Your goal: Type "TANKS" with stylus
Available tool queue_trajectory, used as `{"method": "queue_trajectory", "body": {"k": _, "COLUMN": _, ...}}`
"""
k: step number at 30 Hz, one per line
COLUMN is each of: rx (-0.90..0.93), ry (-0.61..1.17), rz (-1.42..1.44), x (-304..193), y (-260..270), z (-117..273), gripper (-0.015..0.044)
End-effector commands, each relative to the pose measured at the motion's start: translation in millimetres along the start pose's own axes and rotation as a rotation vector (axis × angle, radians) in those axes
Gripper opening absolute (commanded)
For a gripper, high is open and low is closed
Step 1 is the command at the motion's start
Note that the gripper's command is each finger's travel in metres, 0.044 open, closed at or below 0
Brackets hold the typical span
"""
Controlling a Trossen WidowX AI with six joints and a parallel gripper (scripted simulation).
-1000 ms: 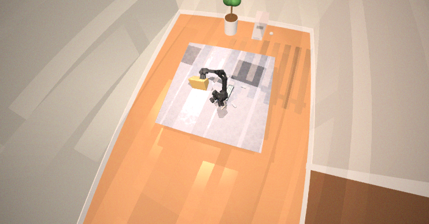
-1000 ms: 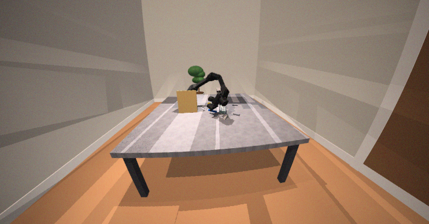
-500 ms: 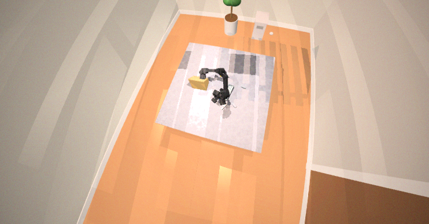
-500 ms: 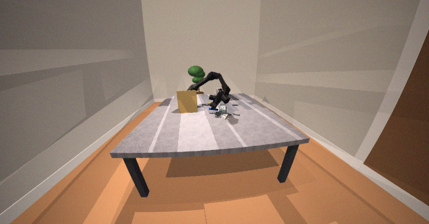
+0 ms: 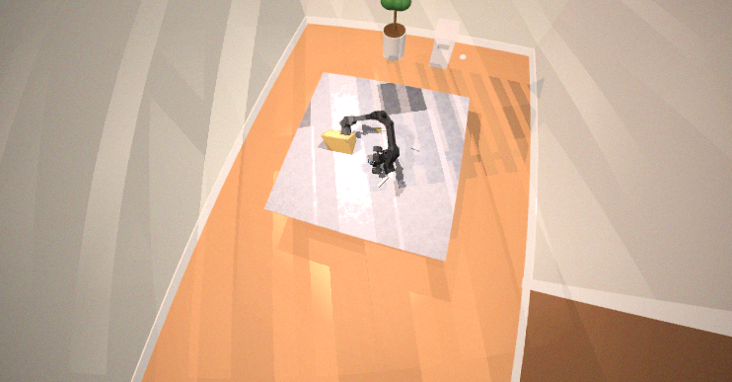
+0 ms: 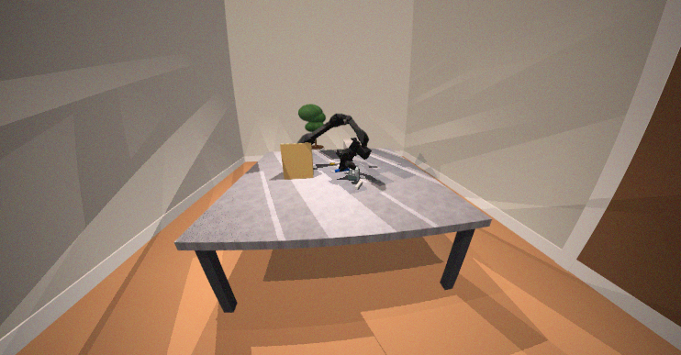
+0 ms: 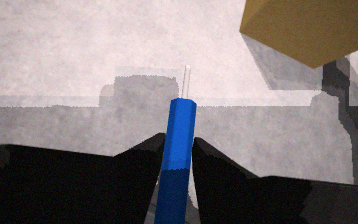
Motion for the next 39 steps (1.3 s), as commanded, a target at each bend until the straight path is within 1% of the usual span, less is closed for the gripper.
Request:
{"method": "queue_trajectory", "body": {"k": 1, "rx": 0.043, "ry": -0.035, "rz": 0.159, "x": -7.1, "y": -6.5, "z": 6.8, "gripper": 0.0}}
{"method": "queue_trajectory", "body": {"k": 23, "rx": 0.156, "ry": -0.312, "rz": 1.069, "x": -53.8, "y": -46.2, "z": 30.5, "gripper": 0.0}}
{"method": "queue_trajectory", "body": {"k": 39, "rx": 0.116, "ry": -0.585, "rz": 1.704, "x": -84.9, "y": -80.6, "z": 43.4, "gripper": 0.0}}
Point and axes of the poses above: the point midway between the two fingers, 35 mm back from their tips, its own z axis back along the fingers, its own y axis across the jaws, x = y × z, the point moved 7 cm from there along z, back along the fingers, and after that the axes turned 4 degrees about z, right-handed, at the moved point
